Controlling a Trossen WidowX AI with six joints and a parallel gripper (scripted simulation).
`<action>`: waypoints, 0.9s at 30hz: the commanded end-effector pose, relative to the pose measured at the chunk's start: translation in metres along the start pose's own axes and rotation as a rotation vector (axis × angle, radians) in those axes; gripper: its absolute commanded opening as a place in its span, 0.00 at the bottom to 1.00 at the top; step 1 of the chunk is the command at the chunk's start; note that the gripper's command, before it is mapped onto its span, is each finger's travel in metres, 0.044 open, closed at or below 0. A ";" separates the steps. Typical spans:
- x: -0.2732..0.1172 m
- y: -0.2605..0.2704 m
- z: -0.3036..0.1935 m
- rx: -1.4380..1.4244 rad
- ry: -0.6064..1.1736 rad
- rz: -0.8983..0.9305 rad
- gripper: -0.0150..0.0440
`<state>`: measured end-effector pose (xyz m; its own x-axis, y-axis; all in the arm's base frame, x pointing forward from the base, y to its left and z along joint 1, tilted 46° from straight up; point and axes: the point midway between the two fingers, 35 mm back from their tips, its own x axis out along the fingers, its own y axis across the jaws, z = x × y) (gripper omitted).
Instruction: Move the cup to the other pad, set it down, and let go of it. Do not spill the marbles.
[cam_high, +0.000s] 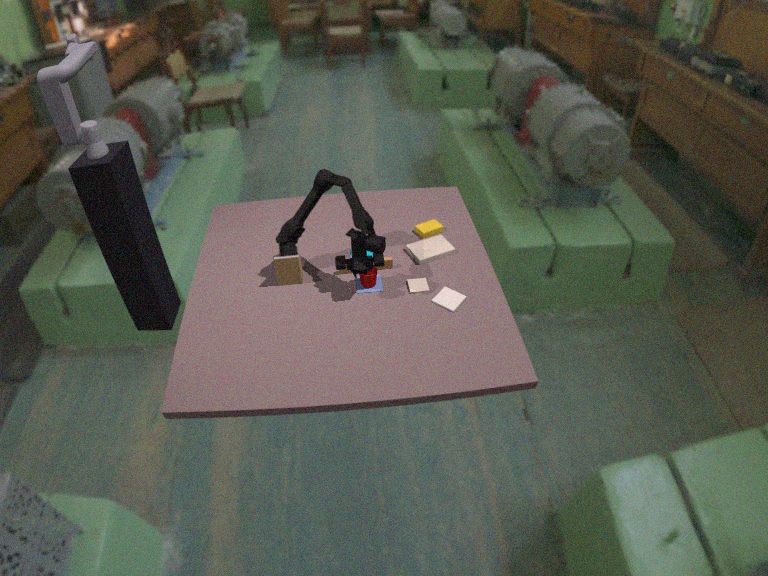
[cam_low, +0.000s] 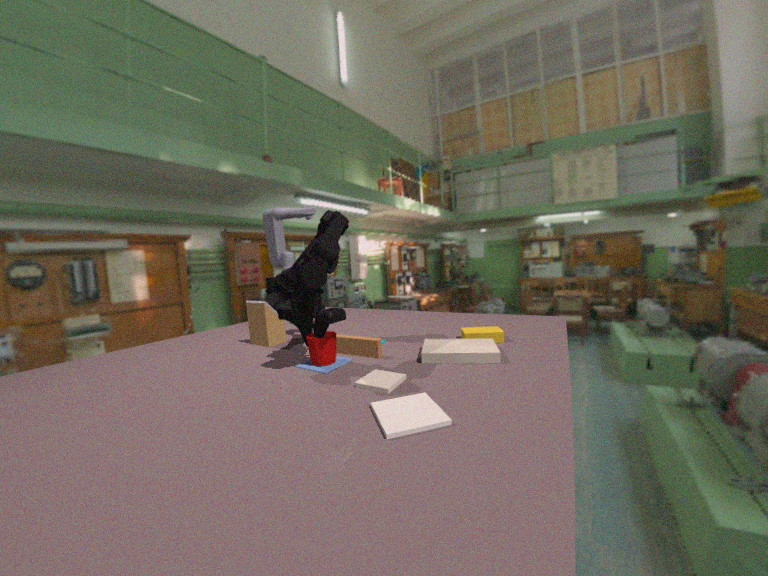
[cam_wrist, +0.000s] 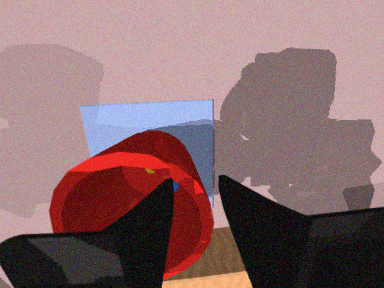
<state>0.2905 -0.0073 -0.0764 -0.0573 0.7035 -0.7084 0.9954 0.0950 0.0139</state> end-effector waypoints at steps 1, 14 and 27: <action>0.004 -0.001 0.000 0.005 0.004 0.003 0.50; 0.002 0.000 0.000 0.000 0.001 -0.002 0.30; -0.016 0.001 0.001 0.002 -0.001 0.000 0.25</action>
<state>0.2892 -0.0096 -0.0726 -0.0670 0.7077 -0.7033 0.9953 0.0970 0.0029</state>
